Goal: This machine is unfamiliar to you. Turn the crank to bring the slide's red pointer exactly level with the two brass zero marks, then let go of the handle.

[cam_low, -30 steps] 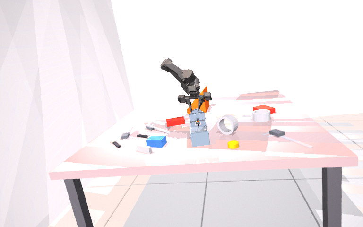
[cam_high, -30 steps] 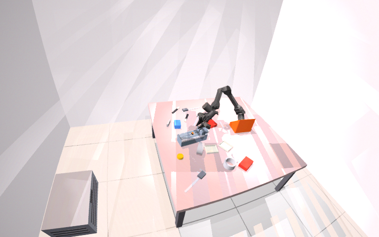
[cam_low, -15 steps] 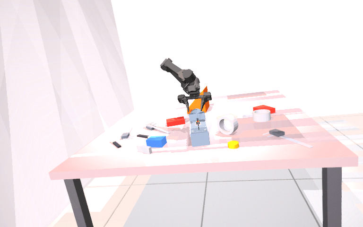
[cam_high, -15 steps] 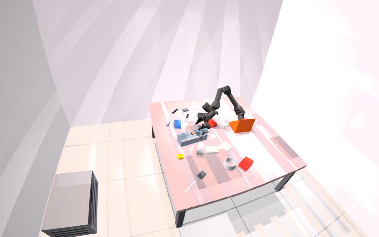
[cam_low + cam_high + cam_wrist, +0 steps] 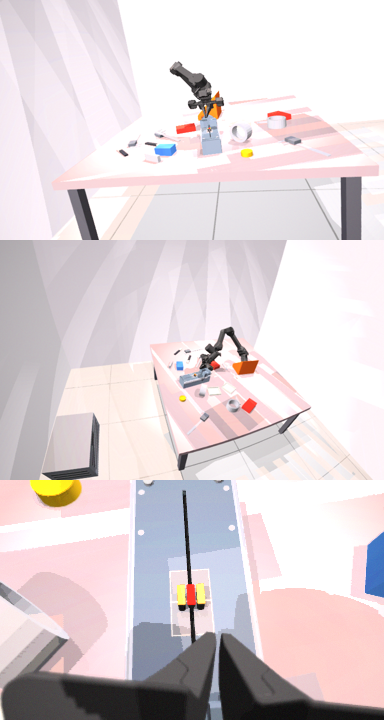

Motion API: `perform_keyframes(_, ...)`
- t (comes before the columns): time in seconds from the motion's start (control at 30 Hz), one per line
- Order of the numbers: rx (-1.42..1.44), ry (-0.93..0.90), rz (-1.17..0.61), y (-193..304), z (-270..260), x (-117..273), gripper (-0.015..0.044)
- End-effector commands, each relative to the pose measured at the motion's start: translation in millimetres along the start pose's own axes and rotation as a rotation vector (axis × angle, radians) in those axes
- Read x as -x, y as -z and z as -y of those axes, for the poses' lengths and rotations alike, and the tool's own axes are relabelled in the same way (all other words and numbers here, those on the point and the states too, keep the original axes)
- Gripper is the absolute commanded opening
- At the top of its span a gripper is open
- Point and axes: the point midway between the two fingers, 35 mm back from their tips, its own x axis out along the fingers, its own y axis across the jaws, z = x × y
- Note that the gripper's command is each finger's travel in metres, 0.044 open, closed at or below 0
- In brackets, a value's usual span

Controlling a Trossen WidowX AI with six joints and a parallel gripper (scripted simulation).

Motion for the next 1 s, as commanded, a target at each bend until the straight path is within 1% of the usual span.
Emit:
perform_keyframes(0.0, 0.0, 0.001, 0.0, 0.1, 0.2, -0.1, 0.0)
perform_keyframes(0.4, 0.0, 0.0, 0.0, 0.0, 0.0, 0.0, 0.0)
perform_keyframes(0.97, 0.0, 0.0, 0.0, 0.0, 0.0, 0.0, 0.044)
